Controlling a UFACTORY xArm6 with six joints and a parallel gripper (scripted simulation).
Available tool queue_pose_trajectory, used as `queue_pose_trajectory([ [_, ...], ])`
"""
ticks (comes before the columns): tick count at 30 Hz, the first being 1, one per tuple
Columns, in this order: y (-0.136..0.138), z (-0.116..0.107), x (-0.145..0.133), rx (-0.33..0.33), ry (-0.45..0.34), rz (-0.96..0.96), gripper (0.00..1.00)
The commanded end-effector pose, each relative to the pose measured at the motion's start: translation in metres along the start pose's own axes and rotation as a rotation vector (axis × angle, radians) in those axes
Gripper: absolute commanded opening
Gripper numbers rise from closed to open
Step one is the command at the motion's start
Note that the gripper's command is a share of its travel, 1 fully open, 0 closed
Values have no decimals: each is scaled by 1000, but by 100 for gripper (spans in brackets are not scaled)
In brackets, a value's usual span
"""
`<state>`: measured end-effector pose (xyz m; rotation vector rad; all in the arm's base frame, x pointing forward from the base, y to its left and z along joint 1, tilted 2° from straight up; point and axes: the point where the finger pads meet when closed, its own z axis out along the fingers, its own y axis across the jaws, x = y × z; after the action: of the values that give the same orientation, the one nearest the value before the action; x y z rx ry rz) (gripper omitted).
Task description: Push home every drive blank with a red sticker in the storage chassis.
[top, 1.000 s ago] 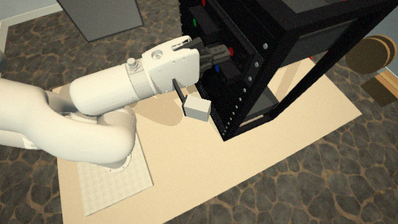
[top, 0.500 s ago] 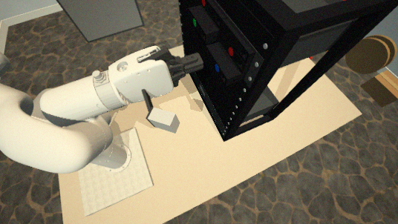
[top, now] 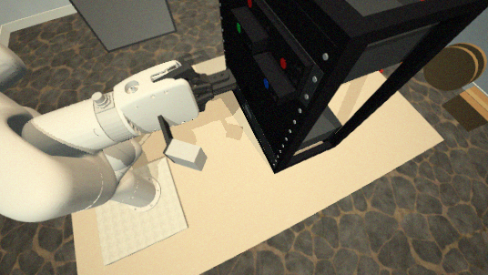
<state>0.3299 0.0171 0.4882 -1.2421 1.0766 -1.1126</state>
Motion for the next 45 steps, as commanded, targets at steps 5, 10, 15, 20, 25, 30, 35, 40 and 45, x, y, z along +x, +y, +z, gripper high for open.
queue_pose_trajectory([
  [5, -2, -14, 0, -2, -3, -2, 0],
  [10, -2, -29, 0, -2, -3, -2, 0],
  [15, -2, -56, 0, -2, -3, -2, 0],
  [20, -3, -87, 0, -2, -3, -2, 0],
  [25, -3, -105, 0, -2, -3, -2, 0],
  [30, -3, -131, 0, -2, -3, -2, 0],
  [35, -3, -147, 0, -2, -3, -2, 0],
  [40, -4, -152, 0, -2, -3, -2, 0],
  [45, -4, -154, 0, -2, -3, -2, 0],
])
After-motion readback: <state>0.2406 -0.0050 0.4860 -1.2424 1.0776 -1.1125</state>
